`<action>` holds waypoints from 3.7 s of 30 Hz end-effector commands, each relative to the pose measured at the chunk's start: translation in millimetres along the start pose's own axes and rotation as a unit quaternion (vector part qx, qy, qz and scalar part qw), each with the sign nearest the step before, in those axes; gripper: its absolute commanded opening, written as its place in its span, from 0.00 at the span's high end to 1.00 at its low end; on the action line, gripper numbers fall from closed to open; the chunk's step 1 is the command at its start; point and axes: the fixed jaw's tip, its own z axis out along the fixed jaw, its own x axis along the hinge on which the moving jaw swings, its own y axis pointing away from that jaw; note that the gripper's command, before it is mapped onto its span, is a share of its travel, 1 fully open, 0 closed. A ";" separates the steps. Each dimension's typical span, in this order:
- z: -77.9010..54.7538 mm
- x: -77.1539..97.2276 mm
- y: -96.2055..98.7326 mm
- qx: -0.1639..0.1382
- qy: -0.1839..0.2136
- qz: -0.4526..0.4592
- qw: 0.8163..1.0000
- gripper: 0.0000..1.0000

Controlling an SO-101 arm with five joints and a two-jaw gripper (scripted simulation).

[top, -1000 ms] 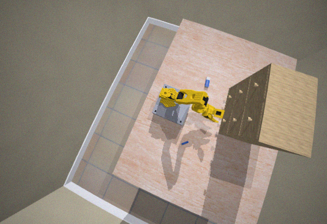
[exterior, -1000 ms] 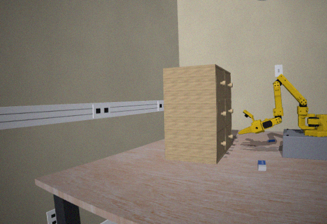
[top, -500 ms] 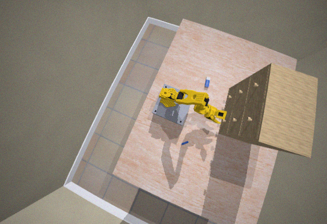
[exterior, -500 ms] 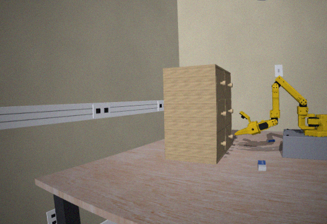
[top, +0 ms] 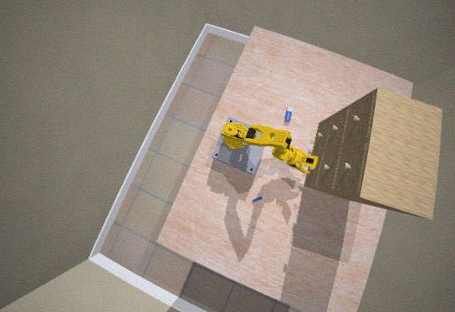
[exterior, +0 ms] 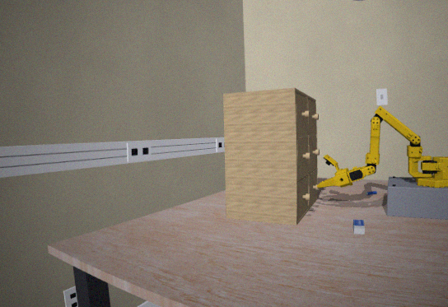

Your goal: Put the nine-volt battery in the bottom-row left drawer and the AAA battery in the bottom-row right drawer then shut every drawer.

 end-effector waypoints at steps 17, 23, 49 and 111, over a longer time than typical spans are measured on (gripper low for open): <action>8.4 4.2 2.4 -0.004 0.006 0.002 1.000 0.79; 8.4 4.2 2.4 -0.004 0.006 0.002 1.000 0.79; 8.6 10.5 4.6 -0.007 0.006 0.001 1.000 0.79; 8.4 5.7 5.3 -0.008 0.006 0.000 1.000 0.79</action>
